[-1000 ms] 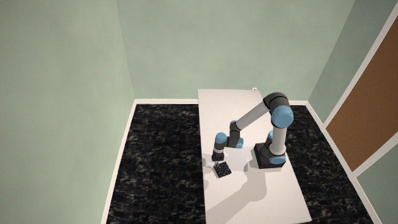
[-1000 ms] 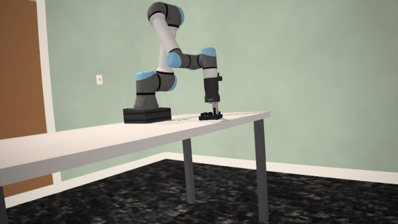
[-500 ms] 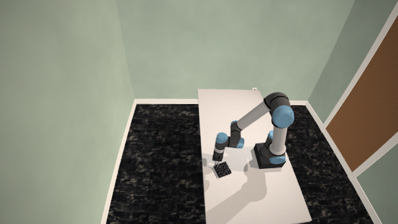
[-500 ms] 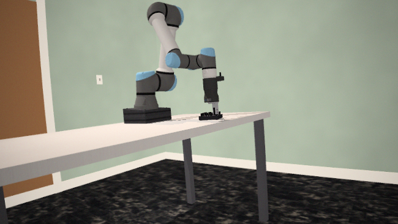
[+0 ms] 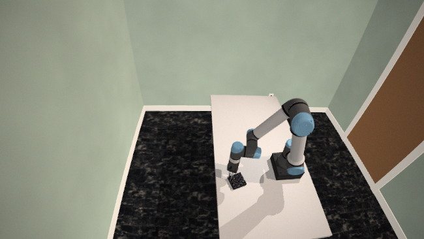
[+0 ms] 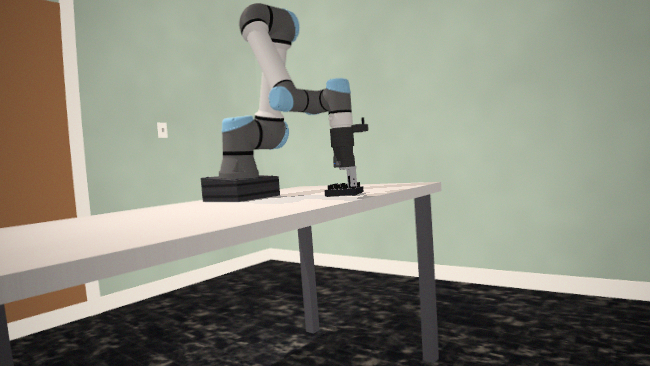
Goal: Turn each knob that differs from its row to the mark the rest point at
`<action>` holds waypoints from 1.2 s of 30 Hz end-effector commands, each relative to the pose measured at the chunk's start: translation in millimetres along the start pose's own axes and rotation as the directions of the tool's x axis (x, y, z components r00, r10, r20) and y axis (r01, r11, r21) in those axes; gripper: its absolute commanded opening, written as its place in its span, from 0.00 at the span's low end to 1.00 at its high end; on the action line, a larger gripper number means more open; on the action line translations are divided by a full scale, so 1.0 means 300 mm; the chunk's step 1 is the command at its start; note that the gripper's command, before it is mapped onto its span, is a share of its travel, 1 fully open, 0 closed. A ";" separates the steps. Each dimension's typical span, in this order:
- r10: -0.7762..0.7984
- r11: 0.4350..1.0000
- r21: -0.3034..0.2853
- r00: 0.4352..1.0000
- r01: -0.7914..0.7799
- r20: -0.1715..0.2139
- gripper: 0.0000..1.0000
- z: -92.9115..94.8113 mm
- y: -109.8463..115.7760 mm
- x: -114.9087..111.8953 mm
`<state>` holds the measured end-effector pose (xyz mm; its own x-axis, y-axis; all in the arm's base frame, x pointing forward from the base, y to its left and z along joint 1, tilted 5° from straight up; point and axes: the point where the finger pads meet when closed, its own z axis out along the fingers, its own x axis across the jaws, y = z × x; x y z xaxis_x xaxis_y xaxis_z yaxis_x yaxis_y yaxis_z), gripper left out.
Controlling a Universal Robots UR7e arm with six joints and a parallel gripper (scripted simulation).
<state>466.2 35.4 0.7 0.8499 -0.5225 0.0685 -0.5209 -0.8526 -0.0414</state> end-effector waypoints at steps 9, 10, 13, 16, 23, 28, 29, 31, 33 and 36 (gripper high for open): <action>0.244 0.970 -0.002 0.970 -0.244 -0.003 0.30 -0.001 -0.001 0.001; 0.264 0.965 -0.002 0.965 -0.264 -0.003 0.30 -0.001 -0.001 0.001; 0.322 0.947 -0.001 0.947 -0.322 -0.003 0.30 -0.001 -0.001 0.001; 0.376 0.927 -0.001 0.927 -0.376 -0.003 0.30 -0.001 -0.001 0.001; 0.487 0.873 -0.001 0.873 -0.487 -0.003 0.30 -0.001 -0.001 0.001; 0.527 0.850 -0.001 0.850 -0.527 -0.003 0.30 -0.001 -0.001 0.001; 0.540 0.842 -0.001 0.842 -0.540 -0.003 0.30 -0.001 -0.001 0.001; 0.563 0.826 -0.001 0.826 -0.563 -0.003 0.30 -0.001 -0.001 0.001; 0.585 0.811 0.000 0.811 -0.585 -0.003 0.30 -0.001 -0.001 0.001; 0.614 0.790 0.000 0.790 -0.614 -0.003 0.30 -0.001 -0.001 0.001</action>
<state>466.2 35.4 0.7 0.4041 -0.9141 0.0340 -0.9112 -0.4055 -0.0723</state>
